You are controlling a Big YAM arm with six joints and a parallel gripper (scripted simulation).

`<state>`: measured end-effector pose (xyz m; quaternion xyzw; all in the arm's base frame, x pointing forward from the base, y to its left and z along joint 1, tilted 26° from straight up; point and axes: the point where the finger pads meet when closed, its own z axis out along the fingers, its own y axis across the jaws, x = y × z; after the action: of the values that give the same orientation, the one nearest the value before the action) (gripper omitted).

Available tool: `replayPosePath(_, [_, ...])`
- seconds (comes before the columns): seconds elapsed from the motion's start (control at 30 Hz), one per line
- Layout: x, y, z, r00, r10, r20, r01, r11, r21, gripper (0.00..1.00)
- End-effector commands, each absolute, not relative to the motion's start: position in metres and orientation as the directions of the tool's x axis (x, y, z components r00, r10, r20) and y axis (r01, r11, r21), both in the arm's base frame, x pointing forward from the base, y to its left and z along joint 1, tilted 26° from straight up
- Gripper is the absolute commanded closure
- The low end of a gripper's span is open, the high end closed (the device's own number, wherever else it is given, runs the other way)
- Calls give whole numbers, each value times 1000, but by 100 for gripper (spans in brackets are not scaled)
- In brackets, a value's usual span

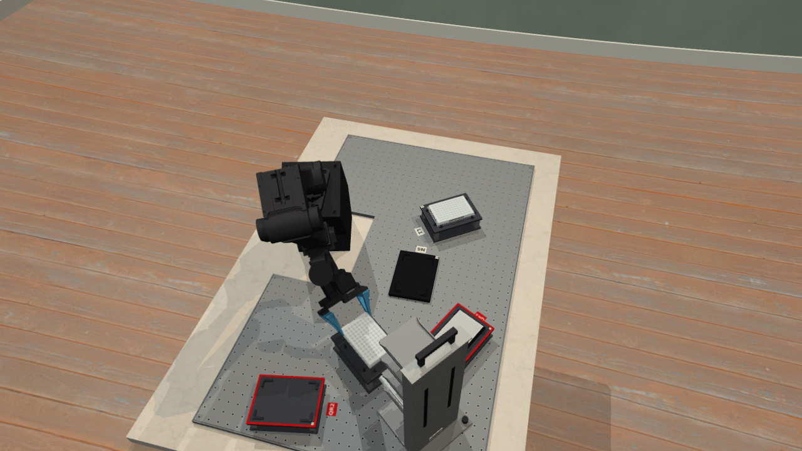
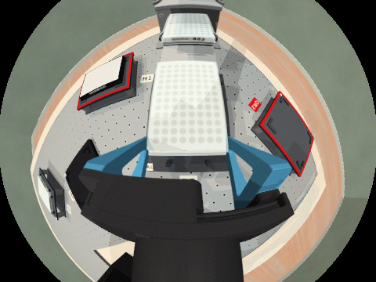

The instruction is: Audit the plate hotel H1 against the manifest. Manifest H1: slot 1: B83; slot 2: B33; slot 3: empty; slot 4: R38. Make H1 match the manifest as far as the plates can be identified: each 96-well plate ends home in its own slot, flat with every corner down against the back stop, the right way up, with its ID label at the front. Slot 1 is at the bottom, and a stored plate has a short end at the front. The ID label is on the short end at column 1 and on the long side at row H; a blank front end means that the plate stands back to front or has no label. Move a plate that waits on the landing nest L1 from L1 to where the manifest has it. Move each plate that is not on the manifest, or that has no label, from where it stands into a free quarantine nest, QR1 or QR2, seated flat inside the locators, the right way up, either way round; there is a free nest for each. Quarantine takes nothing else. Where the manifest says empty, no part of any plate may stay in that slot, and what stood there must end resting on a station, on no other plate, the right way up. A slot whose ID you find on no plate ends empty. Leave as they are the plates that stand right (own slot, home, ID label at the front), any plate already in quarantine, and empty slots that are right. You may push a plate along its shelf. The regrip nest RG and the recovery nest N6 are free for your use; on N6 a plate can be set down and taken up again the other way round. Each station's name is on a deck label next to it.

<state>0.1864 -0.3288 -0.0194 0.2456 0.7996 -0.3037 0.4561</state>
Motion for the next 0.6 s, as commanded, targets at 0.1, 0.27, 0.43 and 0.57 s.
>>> replayPosePath(0.1, [184,-333,-17,-461,90,-883,672,685,-281,14])
replayPosePath(0.27, [184,-332,-19,-463,93,-882,670,688,-279,14])
replayPosePath(0.43, [185,-334,-21,-461,90,-883,671,686,-281,14])
replayPosePath(0.57, [184,-334,-20,-460,87,-884,672,685,-282,14])
